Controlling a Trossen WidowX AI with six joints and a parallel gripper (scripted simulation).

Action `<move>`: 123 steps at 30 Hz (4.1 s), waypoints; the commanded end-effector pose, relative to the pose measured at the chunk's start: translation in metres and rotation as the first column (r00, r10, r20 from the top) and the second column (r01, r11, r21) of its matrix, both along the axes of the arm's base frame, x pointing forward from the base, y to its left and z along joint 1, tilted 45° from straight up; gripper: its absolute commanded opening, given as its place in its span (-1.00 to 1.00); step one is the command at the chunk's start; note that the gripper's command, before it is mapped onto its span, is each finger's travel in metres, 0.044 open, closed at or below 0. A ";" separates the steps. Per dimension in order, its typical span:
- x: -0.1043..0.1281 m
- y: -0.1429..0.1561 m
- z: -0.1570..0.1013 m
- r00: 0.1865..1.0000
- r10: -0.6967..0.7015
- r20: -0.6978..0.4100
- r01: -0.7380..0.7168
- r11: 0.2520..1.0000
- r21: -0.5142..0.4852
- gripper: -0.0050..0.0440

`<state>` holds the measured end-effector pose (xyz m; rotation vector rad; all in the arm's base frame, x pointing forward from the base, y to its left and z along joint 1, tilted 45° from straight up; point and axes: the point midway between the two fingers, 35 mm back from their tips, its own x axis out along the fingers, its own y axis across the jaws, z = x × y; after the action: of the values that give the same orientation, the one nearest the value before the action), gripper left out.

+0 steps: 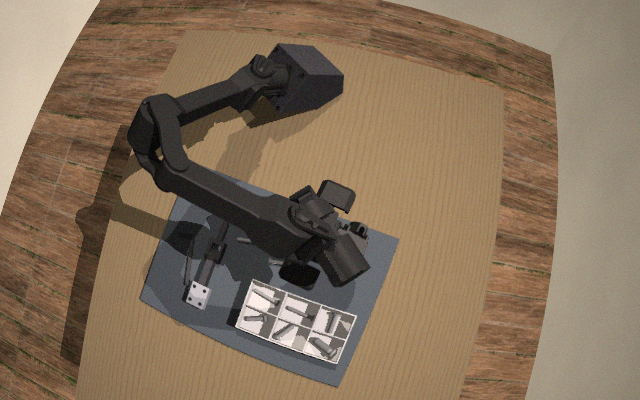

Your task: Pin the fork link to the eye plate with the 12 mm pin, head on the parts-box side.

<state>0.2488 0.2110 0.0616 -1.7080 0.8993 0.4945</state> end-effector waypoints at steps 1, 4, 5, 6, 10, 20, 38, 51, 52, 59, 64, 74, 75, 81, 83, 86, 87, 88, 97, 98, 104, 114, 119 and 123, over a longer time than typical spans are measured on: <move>0.000 0.001 0.001 1.000 0.011 -0.001 -0.011 1.000 -0.009 -0.74; -0.001 0.001 0.002 1.000 0.017 -0.003 -0.017 1.000 -0.015 -0.74; -0.001 0.001 0.002 1.000 0.019 -0.004 -0.019 1.000 -0.016 -0.74; -0.001 0.001 0.002 1.000 0.021 -0.005 -0.021 1.000 -0.018 -0.74; -0.001 0.001 0.002 1.000 0.029 -0.009 -0.029 0.999 -0.025 -0.74; -0.002 0.001 0.003 0.999 0.049 -0.019 -0.049 0.998 -0.042 -0.74; 0.007 -0.013 0.016 0.999 0.049 -0.019 -0.049 0.998 -0.043 -0.74; 0.014 -0.024 0.028 0.999 0.049 -0.019 -0.049 0.998 -0.043 -0.74; 0.015 -0.025 0.029 0.999 0.049 -0.019 -0.049 0.998 -0.043 -0.74; 0.019 -0.031 0.035 0.999 0.049 -0.019 -0.049 0.998 -0.043 -0.74; 0.021 -0.035 0.039 0.999 0.049 -0.019 -0.049 0.998 -0.043 -0.74; 0.027 -0.044 0.048 0.999 0.049 -0.019 -0.049 0.998 -0.043 -0.74; 0.027 -0.045 0.049 0.999 0.049 -0.019 -0.049 0.998 -0.043 -0.74; 0.030 -0.049 0.054 0.999 0.049 -0.019 -0.049 0.998 -0.043 -0.74; 0.031 -0.051 0.055 0.999 0.049 -0.019 -0.049 0.998 -0.043 -0.74; 0.033 -0.054 0.058 0.999 0.049 -0.019 -0.049 0.998 -0.043 -0.74; 0.034 -0.055 0.059 0.999 0.049 -0.019 -0.049 0.998 -0.043 -0.74; 0.034 -0.055 0.060 0.999 0.049 -0.019 -0.049 0.998 -0.043 -0.74; 0.039 -0.063 0.068 0.999 0.049 -0.019 -0.049 0.998 -0.043 -0.74; 0.039 -0.063 0.068 0.999 0.049 -0.019 -0.049 0.998 -0.043 -0.74; 0.043 -0.069 0.074 0.999 0.049 -0.019 -0.049 0.998 -0.043 -0.74; 0.048 -0.077 0.083 0.999 0.049 -0.019 -0.049 0.998 -0.043 -0.74; 0.051 -0.082 0.087 0.999 0.049 -0.019 -0.049 0.998 -0.043 -0.74; 0.053 -0.085 0.091 0.999 0.049 -0.019 -0.049 0.998 -0.043 -0.74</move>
<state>0.3005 0.1274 0.1466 -1.7761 0.8975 0.5277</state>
